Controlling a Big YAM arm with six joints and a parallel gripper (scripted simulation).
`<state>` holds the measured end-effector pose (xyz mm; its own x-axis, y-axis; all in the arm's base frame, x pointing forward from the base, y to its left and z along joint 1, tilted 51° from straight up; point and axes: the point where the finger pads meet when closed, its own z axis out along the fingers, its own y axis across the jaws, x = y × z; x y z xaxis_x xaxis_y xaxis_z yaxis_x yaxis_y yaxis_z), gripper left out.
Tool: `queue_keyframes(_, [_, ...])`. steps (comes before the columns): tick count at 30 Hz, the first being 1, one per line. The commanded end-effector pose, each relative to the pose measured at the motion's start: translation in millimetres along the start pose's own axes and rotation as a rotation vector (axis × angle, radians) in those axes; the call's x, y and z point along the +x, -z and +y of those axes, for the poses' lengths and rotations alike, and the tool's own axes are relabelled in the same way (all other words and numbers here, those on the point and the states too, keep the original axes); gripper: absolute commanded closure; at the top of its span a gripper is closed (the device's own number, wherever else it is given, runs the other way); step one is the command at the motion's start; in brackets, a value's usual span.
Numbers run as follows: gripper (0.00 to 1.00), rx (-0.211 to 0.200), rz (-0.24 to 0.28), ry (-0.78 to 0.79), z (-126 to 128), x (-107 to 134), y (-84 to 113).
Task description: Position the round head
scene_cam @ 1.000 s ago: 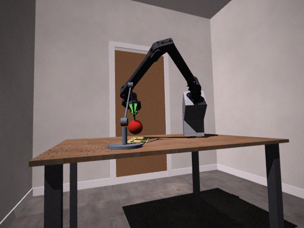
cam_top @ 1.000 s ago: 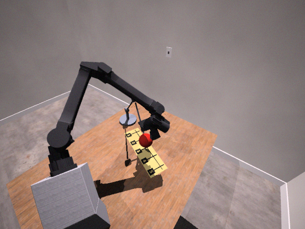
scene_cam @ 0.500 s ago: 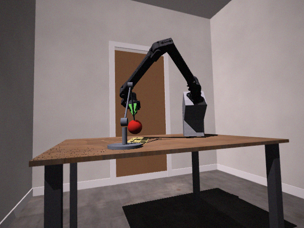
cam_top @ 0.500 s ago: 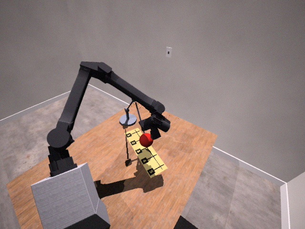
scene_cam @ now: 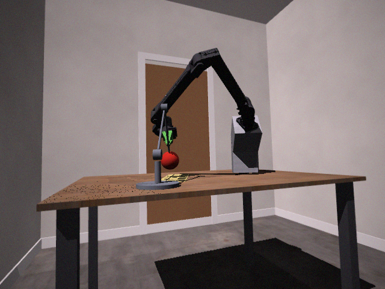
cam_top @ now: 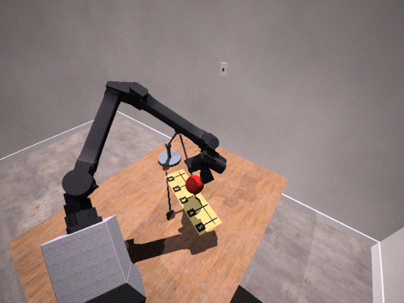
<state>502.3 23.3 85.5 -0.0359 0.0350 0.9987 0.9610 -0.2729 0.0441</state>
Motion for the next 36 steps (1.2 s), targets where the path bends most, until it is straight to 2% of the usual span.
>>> queue_keyframes(1, [1.0, -0.119, -0.013, -0.005, 31, 46, 42.8])
queue_keyframes(9, [1.0, -0.119, -0.013, -0.005, 30, 48, 44.4])
queue_keyframes(10, [0.0, -0.111, -0.012, -0.004, 28, 45, 41.8])
queue_keyframes(24, [0.0, -0.008, -0.003, 0.009, 3, 5, 5.4])
queue_keyframes(36, [0.0, -0.015, -0.002, -0.008, 4, 9, 7.8])
